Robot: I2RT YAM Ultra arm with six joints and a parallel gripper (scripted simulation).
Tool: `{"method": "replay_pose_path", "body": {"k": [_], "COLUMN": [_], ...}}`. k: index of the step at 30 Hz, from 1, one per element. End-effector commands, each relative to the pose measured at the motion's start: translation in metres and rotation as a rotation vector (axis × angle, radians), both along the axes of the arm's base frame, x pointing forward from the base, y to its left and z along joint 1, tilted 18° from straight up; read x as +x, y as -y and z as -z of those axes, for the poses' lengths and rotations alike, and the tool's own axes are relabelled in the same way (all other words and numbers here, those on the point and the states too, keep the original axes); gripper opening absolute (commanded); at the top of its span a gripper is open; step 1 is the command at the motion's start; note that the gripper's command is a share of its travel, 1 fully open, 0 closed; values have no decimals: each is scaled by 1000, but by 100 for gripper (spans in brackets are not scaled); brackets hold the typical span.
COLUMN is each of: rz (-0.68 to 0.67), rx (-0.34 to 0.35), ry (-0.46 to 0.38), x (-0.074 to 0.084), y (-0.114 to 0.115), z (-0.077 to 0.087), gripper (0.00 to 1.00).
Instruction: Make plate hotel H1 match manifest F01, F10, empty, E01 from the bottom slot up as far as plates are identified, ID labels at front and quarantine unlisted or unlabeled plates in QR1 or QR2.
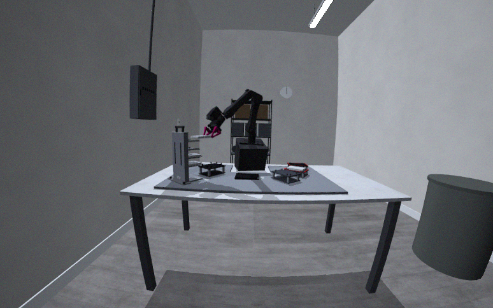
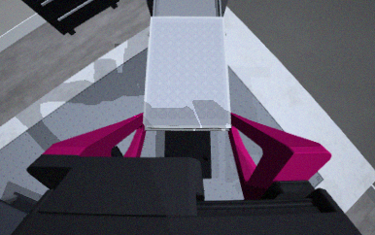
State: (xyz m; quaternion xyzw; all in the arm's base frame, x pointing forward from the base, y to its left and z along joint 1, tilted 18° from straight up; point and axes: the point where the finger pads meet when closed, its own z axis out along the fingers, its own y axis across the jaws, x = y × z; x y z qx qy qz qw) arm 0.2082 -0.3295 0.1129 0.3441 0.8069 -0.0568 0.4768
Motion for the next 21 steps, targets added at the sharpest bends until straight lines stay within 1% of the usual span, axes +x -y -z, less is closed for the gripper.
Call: {"method": "replay_pose_path", "body": {"k": [1,21], "rz": [2,2], "rx": [-20,-20], "ry": [7,7], "x": [1,1], "y": [4,4], "z": [-6,-4], "gripper": [86,86]}}
